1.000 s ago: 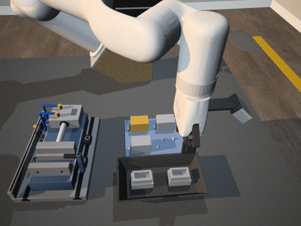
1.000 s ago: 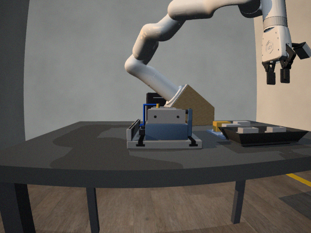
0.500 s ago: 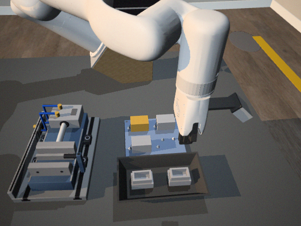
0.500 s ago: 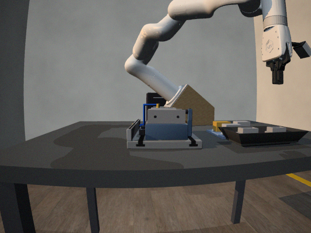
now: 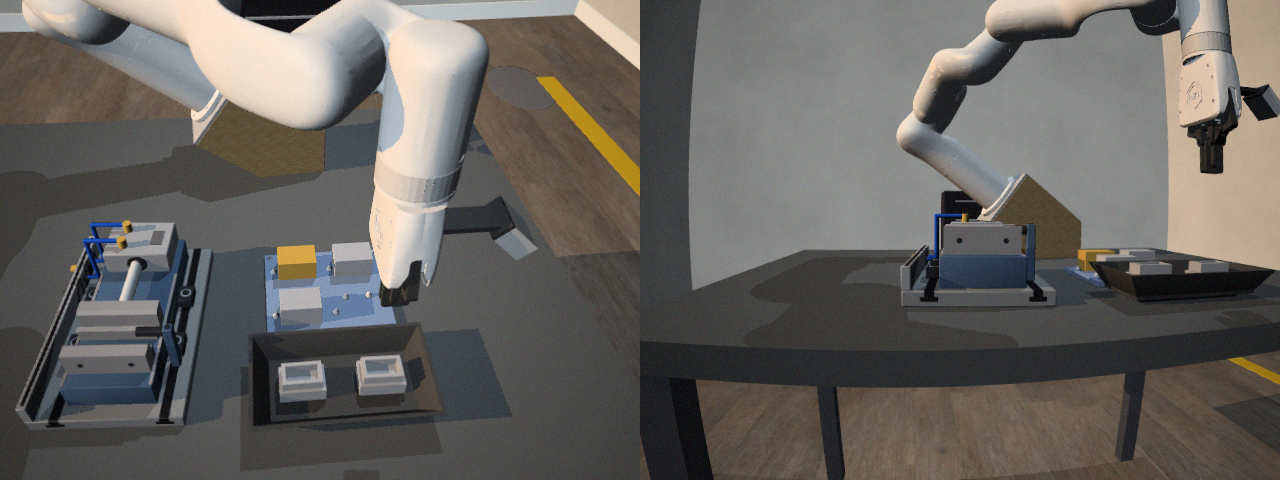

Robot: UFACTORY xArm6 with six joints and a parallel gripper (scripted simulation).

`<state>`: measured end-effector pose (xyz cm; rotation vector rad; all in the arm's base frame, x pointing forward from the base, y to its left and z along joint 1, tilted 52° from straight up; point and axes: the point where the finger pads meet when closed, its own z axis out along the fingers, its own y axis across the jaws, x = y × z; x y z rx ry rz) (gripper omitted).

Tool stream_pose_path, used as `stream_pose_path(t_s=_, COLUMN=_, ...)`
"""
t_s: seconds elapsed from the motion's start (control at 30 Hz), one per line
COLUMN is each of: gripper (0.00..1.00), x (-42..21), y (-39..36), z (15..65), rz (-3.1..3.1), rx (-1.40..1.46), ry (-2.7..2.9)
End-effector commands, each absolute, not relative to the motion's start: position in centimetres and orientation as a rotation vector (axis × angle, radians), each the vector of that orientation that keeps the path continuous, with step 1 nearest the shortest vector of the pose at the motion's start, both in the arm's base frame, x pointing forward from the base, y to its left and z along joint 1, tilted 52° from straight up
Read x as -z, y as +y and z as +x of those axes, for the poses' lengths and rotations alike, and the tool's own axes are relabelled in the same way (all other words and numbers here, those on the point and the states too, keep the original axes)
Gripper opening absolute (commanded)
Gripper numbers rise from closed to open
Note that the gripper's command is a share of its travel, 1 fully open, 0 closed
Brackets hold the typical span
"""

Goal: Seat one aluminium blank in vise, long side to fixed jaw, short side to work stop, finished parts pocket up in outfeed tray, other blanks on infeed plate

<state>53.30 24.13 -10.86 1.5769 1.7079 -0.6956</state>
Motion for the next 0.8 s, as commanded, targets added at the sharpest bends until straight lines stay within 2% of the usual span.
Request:
stream_pose_path(t_s=0.0, gripper=0.0, x=10.7, y=24.3, z=53.4, rz=1.577, rx=0.69, ry=1.709)
stream_pose_path(t_s=0.37, gripper=0.0, x=10.9, y=24.6, z=52.7, rz=1.575, rx=0.688, ry=1.711)
stream_pose_path(t_s=0.53, gripper=0.0, x=11.7, y=25.4, z=48.5, rz=1.568, rx=0.681, ry=1.72)
stream_pose_path(t_s=0.7, gripper=0.0, x=11.9, y=25.5, z=46.7, rz=1.566, rx=0.679, ry=1.722)
stream_pose_path(t_s=0.77, gripper=0.0, x=12.1, y=25.3, z=44.0, rz=1.566, rx=0.678, ry=1.724)
